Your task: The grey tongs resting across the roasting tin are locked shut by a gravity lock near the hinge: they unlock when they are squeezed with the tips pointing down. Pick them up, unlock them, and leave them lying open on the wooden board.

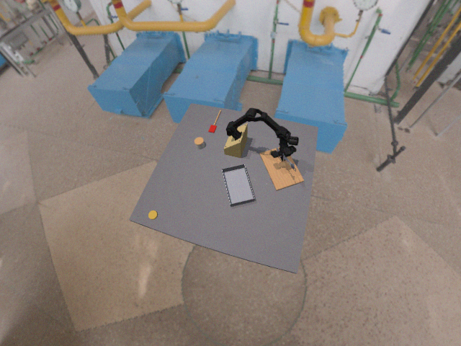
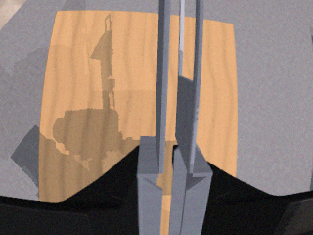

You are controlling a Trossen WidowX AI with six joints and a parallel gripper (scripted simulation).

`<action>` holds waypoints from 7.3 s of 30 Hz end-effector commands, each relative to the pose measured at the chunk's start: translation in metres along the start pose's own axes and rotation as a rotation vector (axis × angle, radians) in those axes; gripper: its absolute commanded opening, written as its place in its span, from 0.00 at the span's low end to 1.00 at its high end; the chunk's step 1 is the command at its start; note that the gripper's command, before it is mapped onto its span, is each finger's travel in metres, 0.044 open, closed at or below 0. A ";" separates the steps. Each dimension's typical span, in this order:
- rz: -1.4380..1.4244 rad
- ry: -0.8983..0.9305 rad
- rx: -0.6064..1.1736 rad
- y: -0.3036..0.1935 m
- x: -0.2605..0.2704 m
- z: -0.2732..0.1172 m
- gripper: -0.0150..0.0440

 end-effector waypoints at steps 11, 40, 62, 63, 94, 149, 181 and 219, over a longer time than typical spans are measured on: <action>-0.005 -0.079 -0.293 -0.013 0.007 0.002 0.00; 0.054 -0.153 -0.789 -0.049 -0.009 -0.023 0.00; 0.054 -0.153 -0.789 -0.049 -0.009 -0.023 0.00; 0.054 -0.153 -0.789 -0.049 -0.009 -0.023 0.00; 0.003 -0.103 -0.423 -0.018 0.006 -0.001 0.00; 0.046 0.130 0.381 0.008 -0.027 -0.020 0.00; 0.053 0.164 0.336 -0.010 -0.020 0.031 0.00; 0.062 0.196 0.287 -0.037 -0.018 0.076 0.00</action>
Point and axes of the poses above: the point midway between the two fingers, 35 mm back from their tips, its own z axis out along the fingers, its own x axis across the jaws, y = z × x, the point moved 2 cm from there along -z, back along the fingers, and after that the axes turned 12 degrees about -z, right-handed, at the moved point
